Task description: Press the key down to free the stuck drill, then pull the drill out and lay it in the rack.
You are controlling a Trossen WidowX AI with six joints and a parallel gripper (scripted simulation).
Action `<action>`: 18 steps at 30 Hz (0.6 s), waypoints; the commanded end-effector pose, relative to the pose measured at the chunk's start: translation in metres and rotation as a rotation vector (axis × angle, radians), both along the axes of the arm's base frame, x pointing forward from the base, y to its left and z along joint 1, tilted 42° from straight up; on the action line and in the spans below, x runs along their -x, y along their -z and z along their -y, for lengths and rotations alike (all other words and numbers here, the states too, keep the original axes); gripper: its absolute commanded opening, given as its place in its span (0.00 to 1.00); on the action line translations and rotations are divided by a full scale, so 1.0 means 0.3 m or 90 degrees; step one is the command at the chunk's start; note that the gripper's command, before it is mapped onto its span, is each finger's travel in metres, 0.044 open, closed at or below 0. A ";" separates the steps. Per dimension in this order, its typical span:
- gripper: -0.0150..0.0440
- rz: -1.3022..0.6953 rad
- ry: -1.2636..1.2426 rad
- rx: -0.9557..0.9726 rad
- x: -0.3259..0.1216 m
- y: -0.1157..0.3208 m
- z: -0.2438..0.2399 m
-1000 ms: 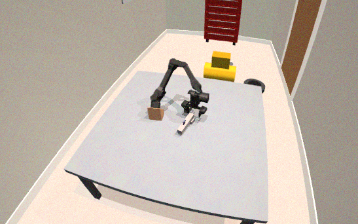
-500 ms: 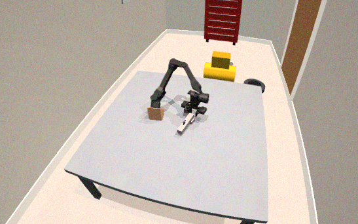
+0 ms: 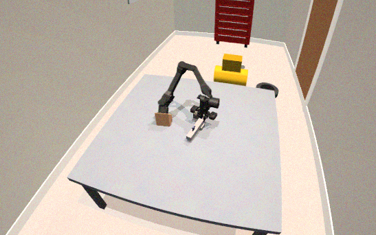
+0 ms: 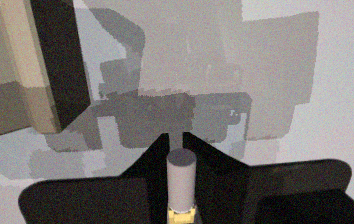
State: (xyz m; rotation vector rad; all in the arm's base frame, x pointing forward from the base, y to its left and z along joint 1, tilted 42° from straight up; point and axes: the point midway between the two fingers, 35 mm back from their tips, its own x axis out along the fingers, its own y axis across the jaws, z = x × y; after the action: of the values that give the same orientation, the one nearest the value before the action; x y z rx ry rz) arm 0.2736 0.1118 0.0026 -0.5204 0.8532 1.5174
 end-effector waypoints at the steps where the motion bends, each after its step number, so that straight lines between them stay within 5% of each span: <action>1: 0.25 -0.003 0.002 -0.004 -0.002 -0.011 -0.011; 18: 0.25 -0.003 0.002 -0.005 -0.016 -0.058 -0.056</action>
State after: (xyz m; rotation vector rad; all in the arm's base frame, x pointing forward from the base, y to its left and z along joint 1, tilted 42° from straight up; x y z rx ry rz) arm 0.2756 0.1252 0.0141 -0.5105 0.8598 1.5218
